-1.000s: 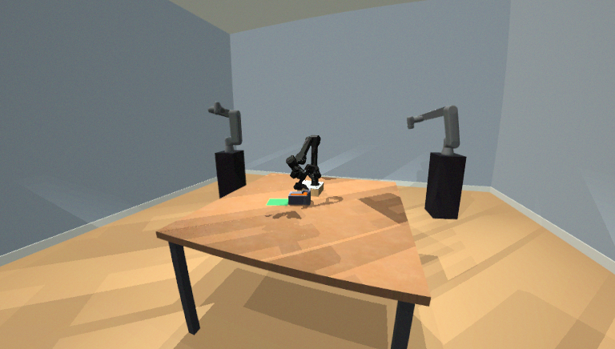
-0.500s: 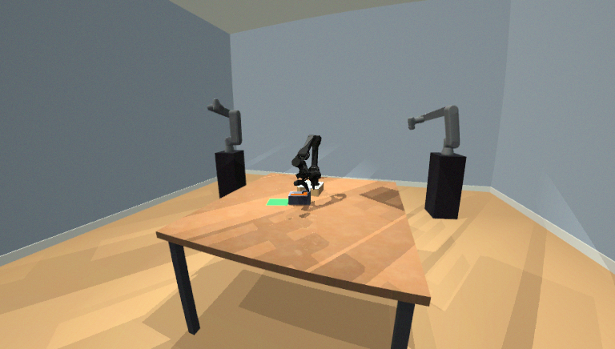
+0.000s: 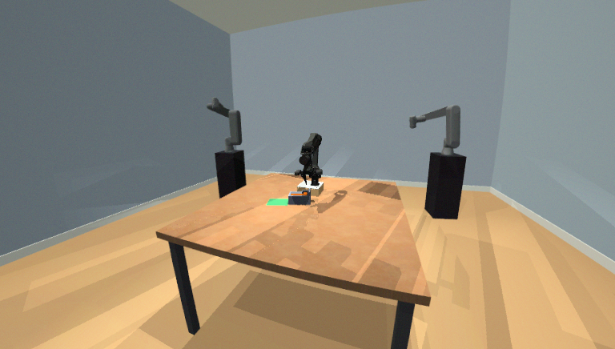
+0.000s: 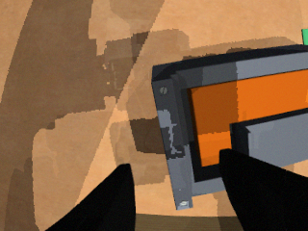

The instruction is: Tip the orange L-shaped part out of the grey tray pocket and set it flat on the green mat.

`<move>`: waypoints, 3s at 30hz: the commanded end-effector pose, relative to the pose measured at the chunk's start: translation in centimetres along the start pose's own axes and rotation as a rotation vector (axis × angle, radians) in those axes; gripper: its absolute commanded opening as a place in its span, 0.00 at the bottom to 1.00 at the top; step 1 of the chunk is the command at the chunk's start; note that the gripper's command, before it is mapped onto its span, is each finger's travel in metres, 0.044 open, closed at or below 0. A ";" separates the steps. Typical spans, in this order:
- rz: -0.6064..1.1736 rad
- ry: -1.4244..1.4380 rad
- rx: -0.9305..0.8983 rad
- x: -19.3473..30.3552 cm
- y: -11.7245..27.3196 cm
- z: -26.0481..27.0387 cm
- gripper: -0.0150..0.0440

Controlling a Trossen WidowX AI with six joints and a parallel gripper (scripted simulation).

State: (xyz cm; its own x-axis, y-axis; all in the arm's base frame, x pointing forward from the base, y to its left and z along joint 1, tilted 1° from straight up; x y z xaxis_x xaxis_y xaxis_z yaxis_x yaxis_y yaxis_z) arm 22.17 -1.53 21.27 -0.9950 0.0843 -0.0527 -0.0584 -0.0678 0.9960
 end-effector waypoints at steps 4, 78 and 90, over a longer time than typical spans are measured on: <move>0.032 0.061 0.055 0.7 0.9 0.1 0.56; 0.020 0.061 0.051 1.0 -9.7 -0.4 0.56; 0.032 0.061 0.054 1.3 -8.6 0.8 0.56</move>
State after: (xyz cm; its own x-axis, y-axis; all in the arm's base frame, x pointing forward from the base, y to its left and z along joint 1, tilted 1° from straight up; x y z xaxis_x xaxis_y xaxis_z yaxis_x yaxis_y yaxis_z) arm 21.46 -0.23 12.32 -0.9997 0.0168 -0.0152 -0.0155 -0.0197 0.9997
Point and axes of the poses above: the point midway between the two fingers, 35 mm back from their tips, its own y axis back along the fingers, its own z axis across the jaws, x = y × z, the point moved 10 cm from there along y, back along the fingers, and after that the axes turned 9 degrees about -y, right-handed, at the moved point
